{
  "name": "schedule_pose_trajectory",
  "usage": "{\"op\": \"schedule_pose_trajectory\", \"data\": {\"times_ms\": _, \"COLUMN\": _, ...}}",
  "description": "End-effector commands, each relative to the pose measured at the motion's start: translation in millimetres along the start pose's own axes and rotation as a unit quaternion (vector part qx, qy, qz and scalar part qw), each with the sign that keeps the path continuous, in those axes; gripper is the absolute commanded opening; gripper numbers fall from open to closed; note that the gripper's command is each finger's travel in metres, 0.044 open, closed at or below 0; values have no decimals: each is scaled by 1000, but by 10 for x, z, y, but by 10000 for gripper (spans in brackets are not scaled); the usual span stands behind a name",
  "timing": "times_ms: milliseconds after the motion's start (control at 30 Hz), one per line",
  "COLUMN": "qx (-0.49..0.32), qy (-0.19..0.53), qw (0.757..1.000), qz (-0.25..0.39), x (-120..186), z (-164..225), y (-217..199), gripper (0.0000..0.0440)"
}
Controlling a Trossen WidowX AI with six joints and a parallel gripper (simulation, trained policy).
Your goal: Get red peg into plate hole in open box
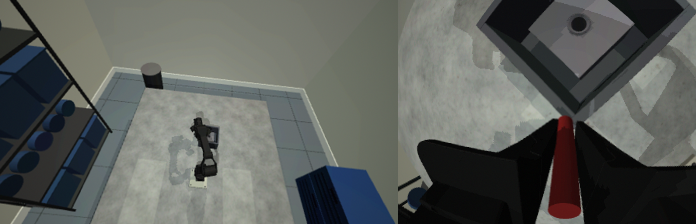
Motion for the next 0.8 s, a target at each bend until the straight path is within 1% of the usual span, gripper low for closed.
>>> {"op": "schedule_pose_trajectory", "data": {"times_ms": 0, "qx": -7, "qy": -10, "qw": 1000, "qz": 3, "x": -21, "z": -132, "y": -2, "gripper": 0}}
{"op": "schedule_pose_trajectory", "data": {"times_ms": 433, "qx": -42, "qy": -33, "qw": 999, "qz": 8, "x": -190, "z": -548, "y": -68, "gripper": 0}}
{"op": "schedule_pose_trajectory", "data": {"times_ms": 767, "qx": -60, "qy": -29, "qw": 998, "qz": 12, "x": -377, "z": -776, "y": -126, "gripper": 6}}
Point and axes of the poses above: the point midway between the two fingers, 35 mm back from their tips, its own x axis back along the fingers, its own y axis across the jaws, z = x × y, the point moved 10 cm from there along x, back along the fingers, and after that the axes turned 9 degrees about x, right-handed, at the moved point
